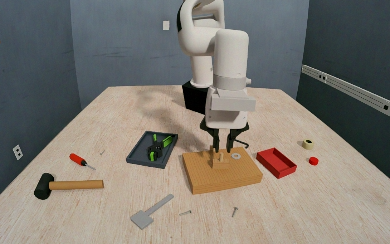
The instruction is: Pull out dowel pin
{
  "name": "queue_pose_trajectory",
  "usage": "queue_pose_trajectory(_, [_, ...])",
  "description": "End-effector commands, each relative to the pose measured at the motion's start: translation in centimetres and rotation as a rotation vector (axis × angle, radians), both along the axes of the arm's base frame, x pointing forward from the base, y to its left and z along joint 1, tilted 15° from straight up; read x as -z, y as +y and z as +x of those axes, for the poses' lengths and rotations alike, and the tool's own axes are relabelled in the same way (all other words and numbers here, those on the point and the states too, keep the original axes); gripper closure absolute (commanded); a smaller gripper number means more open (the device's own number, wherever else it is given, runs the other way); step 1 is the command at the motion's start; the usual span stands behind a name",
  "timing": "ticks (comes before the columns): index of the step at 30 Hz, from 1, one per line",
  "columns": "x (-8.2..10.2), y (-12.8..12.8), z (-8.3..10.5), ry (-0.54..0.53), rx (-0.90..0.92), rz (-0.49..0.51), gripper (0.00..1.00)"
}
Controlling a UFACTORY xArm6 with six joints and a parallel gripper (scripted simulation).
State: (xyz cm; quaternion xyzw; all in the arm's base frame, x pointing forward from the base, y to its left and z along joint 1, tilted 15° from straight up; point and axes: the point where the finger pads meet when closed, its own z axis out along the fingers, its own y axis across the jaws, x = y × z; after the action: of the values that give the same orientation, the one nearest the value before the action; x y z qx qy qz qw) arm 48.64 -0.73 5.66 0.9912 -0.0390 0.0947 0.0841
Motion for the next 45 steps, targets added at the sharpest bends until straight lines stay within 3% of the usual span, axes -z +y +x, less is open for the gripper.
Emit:
queue_pose_trajectory(1, [-0.2, 0.0, 0.1, -0.004, 0.000, 0.000, 0.72])
queue_pose_trajectory(23, [0.3, -0.1, 0.2, -0.004, 0.000, 0.000, 0.72])
queue_pose_trajectory(45, [2.2, -0.4, 0.6, -0.004, 0.000, 0.000, 0.72])
